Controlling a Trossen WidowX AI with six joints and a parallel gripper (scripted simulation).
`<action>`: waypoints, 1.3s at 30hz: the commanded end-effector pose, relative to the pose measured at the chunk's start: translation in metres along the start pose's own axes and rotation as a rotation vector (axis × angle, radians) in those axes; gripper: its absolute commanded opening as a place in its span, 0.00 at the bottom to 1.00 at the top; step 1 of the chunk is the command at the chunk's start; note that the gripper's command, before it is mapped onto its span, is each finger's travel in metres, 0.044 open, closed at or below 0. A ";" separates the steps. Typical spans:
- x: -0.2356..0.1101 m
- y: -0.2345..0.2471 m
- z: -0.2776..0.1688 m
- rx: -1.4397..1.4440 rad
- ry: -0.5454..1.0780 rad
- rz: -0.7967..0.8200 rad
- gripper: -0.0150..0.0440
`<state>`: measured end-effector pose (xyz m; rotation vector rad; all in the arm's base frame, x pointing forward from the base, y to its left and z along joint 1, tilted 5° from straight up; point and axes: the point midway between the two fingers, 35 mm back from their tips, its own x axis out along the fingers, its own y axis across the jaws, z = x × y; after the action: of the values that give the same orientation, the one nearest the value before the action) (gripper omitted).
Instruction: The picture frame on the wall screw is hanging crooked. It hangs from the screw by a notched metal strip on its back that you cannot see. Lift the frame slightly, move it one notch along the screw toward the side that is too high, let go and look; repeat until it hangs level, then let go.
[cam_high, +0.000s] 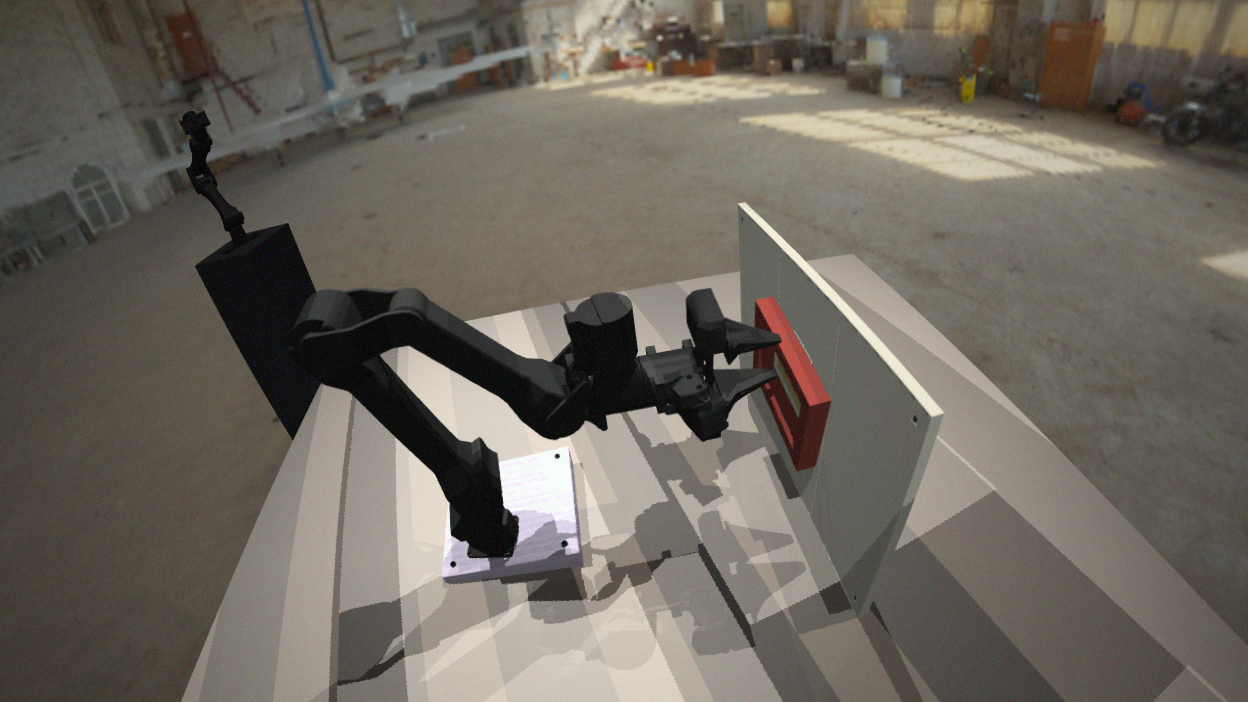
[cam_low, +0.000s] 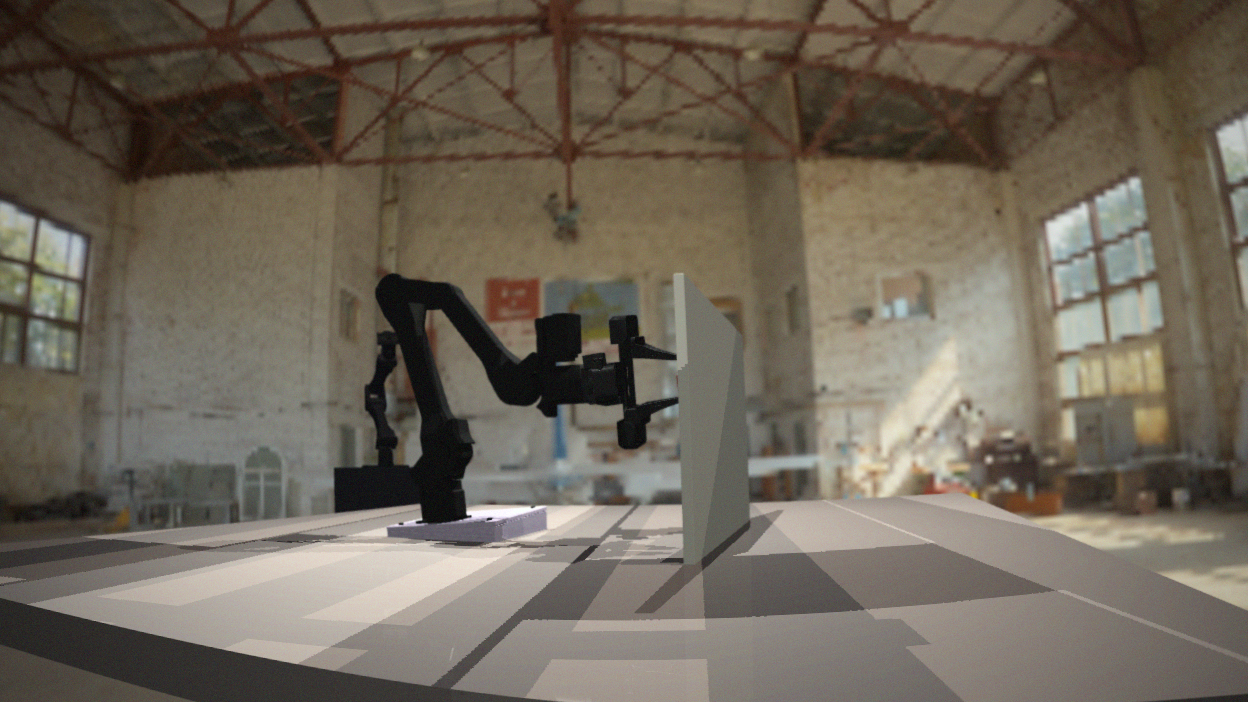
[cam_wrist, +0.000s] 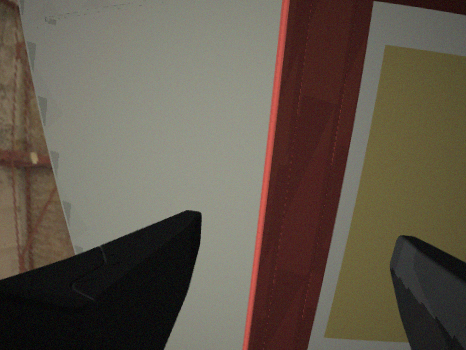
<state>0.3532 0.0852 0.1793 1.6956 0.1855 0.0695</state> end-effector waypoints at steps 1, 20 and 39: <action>0.008 0.002 -0.001 -0.004 0.004 0.005 0.69; 0.018 0.001 -0.001 -0.004 0.004 0.005 0.69; 0.018 0.001 -0.001 -0.004 0.004 0.005 0.69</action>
<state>0.3708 0.0882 0.1787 1.6960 0.1832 0.0734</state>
